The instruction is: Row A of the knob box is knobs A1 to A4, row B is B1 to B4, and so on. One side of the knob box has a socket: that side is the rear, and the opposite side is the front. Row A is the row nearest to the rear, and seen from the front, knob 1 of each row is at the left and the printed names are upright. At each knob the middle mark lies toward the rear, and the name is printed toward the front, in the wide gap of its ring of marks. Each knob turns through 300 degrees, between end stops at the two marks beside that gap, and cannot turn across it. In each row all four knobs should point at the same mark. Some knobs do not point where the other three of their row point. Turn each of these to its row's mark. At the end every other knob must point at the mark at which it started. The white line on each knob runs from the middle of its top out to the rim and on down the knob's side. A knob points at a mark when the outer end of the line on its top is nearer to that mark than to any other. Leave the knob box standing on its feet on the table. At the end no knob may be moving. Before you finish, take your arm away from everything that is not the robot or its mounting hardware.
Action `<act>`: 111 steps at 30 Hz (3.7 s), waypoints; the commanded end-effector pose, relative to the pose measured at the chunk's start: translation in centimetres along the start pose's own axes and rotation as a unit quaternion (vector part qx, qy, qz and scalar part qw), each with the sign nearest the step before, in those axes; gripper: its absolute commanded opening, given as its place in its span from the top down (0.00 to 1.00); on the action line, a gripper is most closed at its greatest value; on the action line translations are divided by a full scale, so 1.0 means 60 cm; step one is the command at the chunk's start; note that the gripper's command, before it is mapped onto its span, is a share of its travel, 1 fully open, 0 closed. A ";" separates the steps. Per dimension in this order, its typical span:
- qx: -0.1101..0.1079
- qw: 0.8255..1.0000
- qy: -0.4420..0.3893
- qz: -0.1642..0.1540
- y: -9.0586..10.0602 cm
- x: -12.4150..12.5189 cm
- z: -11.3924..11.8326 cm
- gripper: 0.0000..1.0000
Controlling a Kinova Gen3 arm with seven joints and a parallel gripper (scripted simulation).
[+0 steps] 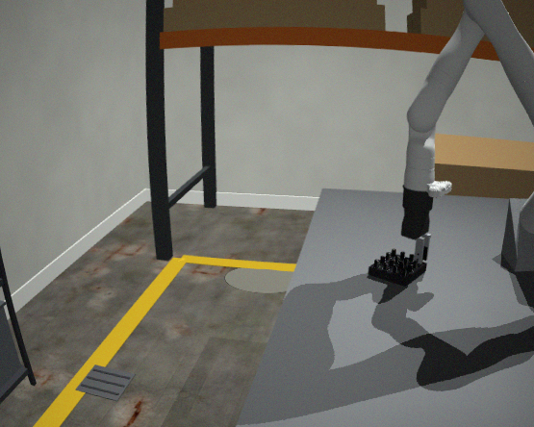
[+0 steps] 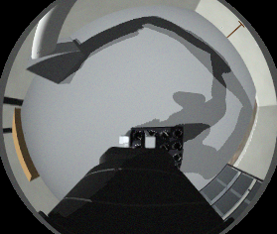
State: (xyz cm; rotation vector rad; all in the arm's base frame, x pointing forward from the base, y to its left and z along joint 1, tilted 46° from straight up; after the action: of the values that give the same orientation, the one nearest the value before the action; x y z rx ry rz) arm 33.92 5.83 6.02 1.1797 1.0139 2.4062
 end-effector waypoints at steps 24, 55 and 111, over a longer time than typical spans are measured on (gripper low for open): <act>0.000 1.000 0.000 -0.001 0.001 -0.001 0.000 0.70; 0.000 1.000 -0.005 -0.001 0.001 -0.001 0.000 0.70; -0.001 0.926 -0.377 -0.001 0.001 -0.001 0.000 0.70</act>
State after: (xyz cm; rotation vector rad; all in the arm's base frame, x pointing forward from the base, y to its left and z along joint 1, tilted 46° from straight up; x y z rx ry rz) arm 33.92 5.80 5.99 1.8620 0.7420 1.6930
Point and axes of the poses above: the point where the finger pads meet when closed, its own y axis back along the fingers, its own z axis across the jaws, x = y × z, the point moved 9 cm from there along y, back along the fingers, and after that the axes turned 13 degrees about -y, right-handed, at the moved point
